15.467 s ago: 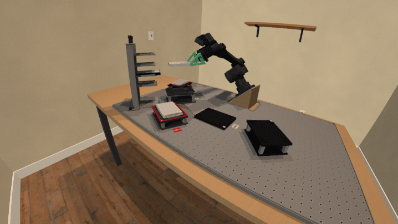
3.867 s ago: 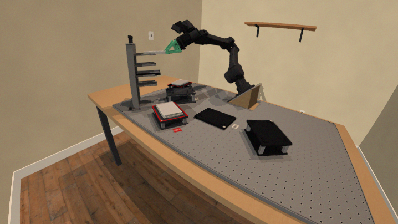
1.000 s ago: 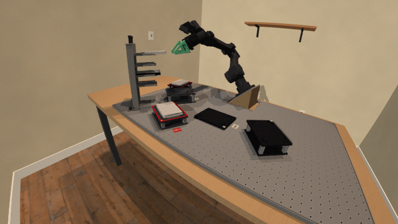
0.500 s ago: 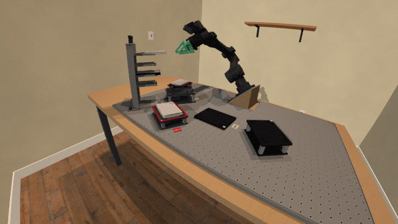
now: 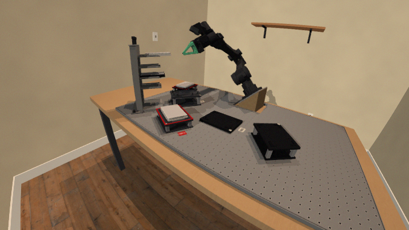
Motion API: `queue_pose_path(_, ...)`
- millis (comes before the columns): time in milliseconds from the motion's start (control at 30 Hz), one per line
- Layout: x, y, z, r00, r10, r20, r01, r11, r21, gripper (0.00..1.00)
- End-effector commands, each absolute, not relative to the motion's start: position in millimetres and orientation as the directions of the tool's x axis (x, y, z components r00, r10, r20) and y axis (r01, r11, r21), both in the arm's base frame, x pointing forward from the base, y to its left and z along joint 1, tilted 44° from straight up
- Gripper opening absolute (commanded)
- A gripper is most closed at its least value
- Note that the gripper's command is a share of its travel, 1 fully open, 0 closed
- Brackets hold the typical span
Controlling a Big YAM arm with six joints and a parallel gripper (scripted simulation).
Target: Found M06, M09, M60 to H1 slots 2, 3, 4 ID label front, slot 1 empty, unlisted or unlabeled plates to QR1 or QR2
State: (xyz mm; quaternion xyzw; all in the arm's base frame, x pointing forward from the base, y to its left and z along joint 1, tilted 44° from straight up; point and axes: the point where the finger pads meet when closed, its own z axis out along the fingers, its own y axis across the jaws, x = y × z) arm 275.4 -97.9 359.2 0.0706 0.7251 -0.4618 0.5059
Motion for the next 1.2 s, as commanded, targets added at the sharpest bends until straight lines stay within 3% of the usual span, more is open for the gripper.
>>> queue_pose_path(0, 273, -97, 375, -0.445, -0.360, -0.820, 0.590, 0.571, -0.571, 0.00)
queue_pose_path(1167, 285, -105, 388, -0.438, -0.362, -0.823, 0.601, 0.563, -0.567, 0.00)
